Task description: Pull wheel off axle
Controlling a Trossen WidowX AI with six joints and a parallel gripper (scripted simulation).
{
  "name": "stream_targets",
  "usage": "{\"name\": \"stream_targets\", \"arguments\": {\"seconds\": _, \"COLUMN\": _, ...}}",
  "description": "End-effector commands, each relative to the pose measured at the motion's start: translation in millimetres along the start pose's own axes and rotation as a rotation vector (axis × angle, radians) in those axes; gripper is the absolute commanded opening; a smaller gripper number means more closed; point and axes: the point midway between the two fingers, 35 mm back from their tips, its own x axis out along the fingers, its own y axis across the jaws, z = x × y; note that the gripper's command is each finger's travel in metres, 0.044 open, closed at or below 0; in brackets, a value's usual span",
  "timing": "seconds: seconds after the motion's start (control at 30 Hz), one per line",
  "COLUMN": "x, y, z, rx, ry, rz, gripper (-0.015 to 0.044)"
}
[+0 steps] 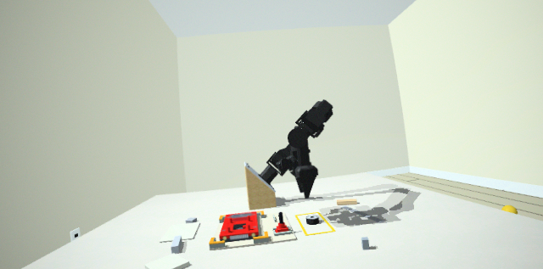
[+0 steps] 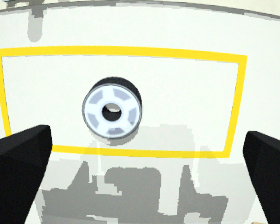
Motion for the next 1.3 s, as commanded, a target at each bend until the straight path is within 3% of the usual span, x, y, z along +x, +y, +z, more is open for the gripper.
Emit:
{"name": "stream_targets", "arguments": {"seconds": 0.0, "x": -24.0, "y": -39.0, "z": 18.3, "rx": 0.011, "ry": -0.002, "rz": -0.003, "gripper": 0.0440}}
{"name": "stream_targets", "arguments": {"seconds": 0.1, "x": -32.1, "y": -57.5, "z": 22.6, "rx": 0.010, "ry": 0.005, "rz": -0.007, "gripper": 0.0440}}
{"name": "stream_targets", "arguments": {"seconds": 1.27, "x": -32.1, "y": -57.5, "z": 22.6, "rx": 0.010, "ry": 0.005, "rz": -0.007, "gripper": 0.0440}}
